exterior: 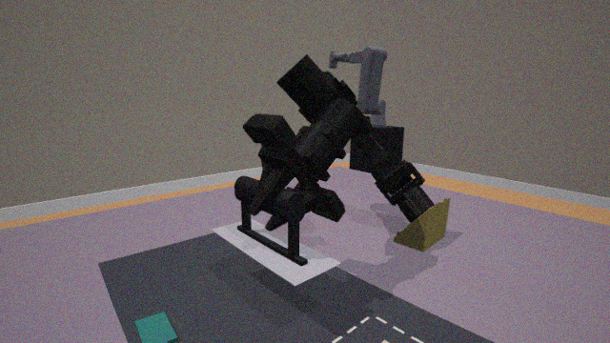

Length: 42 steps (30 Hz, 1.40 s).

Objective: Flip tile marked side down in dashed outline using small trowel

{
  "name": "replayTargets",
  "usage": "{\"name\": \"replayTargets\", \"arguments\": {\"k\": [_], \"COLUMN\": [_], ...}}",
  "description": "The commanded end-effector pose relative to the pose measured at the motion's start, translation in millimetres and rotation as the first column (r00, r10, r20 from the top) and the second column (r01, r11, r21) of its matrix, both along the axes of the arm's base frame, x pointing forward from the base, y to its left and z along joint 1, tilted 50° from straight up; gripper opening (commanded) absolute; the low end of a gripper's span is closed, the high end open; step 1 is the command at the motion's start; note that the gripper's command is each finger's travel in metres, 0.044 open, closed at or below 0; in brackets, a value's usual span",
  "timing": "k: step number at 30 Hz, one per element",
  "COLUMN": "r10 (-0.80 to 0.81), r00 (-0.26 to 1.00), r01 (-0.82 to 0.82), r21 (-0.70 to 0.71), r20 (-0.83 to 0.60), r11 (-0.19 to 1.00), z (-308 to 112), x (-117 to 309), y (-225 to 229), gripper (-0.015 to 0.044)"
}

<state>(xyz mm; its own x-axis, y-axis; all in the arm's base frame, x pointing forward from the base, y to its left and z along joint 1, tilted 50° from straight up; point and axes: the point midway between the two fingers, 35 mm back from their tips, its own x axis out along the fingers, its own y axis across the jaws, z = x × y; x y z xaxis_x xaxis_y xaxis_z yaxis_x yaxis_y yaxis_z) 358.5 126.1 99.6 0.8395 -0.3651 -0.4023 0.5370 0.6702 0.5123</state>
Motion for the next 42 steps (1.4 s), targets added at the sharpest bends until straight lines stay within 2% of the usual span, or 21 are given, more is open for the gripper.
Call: {"name": "replayTargets", "arguments": {"k": [1,42], "r10": [0.014,0.001], "r00": [1.0,1.0], "r01": [-0.014,-0.001], "r21": [0.006,-0.007], "r20": [0.005,-0.009], "r11": [1.0,1.0], "z": [3.5,1.8], "x": [0.5,2.2], "y": [4.2,-1.8], "gripper": [0.0,0.0]}}
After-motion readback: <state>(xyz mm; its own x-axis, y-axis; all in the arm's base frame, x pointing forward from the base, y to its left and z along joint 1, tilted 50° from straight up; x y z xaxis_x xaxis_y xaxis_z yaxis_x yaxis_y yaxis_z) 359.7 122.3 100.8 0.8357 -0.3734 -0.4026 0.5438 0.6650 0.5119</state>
